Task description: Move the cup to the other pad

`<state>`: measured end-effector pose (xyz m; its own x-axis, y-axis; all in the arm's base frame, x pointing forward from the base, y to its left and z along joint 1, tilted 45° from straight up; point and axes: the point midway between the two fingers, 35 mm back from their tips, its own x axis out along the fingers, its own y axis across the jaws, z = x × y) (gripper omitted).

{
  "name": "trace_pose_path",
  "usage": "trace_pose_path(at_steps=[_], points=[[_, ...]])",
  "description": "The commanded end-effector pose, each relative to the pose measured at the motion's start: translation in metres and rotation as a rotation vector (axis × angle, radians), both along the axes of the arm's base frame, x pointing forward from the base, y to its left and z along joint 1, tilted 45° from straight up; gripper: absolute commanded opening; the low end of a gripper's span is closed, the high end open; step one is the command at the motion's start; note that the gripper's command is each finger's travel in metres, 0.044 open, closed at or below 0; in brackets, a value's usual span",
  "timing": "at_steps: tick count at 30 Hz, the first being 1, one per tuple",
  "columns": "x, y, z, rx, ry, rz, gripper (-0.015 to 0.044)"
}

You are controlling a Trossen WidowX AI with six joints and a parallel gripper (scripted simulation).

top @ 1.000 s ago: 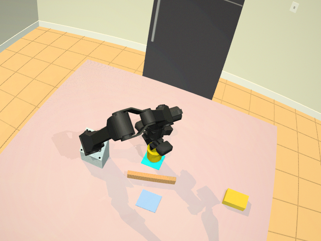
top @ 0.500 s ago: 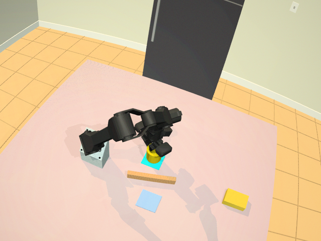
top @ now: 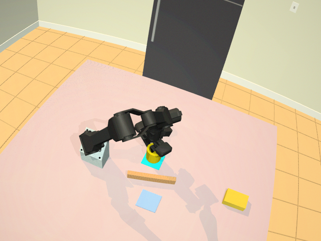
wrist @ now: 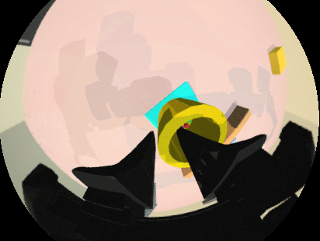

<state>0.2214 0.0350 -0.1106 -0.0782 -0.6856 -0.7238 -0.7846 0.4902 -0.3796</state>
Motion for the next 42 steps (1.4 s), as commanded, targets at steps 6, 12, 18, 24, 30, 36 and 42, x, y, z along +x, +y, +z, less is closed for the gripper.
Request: trace_pose_path(at_steps=[6, 12, 18, 24, 30, 36, 42], points=[[0.001, 0.006, 0.005, 0.001, 0.0, 0.001, 0.0146], [0.002, 0.013, 0.013, 0.0, 0.001, 0.003, 0.0146], [0.002, 0.02, 0.02, 0.0, 0.002, 0.004, 0.0146], [0.002, 0.027, 0.028, -0.001, 0.003, 0.006, 0.0146], [0.001, 0.033, 0.037, -0.003, 0.005, 0.007, 0.0146], [-0.002, 0.031, 0.037, -0.012, 0.013, 0.013, 0.0173], [-0.002, 0.031, 0.037, -0.012, 0.013, 0.013, 0.033]])
